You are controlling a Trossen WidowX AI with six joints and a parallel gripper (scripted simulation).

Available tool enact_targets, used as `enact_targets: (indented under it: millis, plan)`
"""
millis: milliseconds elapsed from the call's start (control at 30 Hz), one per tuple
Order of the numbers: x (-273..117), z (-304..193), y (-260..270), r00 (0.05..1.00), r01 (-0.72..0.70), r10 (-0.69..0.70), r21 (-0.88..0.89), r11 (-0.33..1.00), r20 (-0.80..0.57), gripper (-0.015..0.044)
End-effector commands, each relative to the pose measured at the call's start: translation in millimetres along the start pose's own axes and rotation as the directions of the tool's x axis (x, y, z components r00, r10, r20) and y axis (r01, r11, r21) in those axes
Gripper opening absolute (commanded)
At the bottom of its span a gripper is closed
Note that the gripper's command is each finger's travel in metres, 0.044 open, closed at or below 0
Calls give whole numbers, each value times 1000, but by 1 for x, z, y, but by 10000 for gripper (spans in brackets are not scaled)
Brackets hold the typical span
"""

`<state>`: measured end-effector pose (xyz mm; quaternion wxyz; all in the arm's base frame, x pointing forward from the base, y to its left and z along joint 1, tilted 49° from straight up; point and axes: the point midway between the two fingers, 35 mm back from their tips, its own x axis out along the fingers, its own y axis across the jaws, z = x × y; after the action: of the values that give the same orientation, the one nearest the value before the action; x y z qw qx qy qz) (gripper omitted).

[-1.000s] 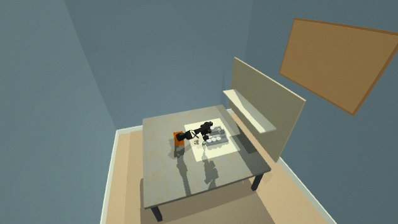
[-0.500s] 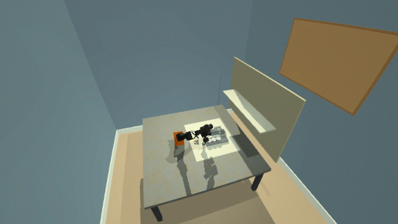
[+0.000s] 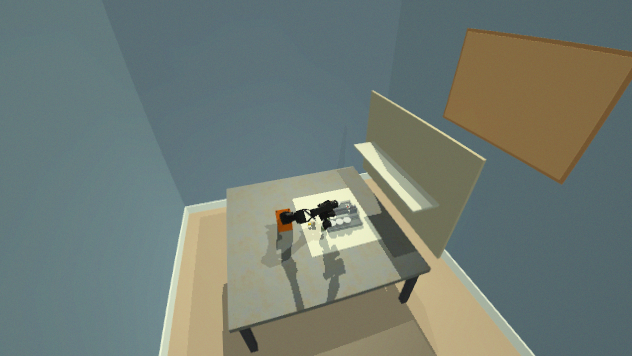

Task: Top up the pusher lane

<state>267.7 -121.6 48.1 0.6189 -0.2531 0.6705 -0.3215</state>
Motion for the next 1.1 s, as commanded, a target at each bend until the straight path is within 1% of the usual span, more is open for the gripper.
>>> enact_targets:
  millis: [0, 367, 733, 933, 1067]
  plan:
    - [8, 0, -1, 1000, 6, -6, -5, 1000, -1, 440]
    - [23, -1, -1, 1000, 8, -8, -5, 1000, -1, 440]
    - [23, -1, -1, 1000, 8, -8, -5, 1000, -1, 151]
    - [23, -1, -1, 1000, 8, -8, -5, 1000, -1, 111]
    - [18, -1, -1, 1000, 1, -1, -9, 1000, 0, 6]
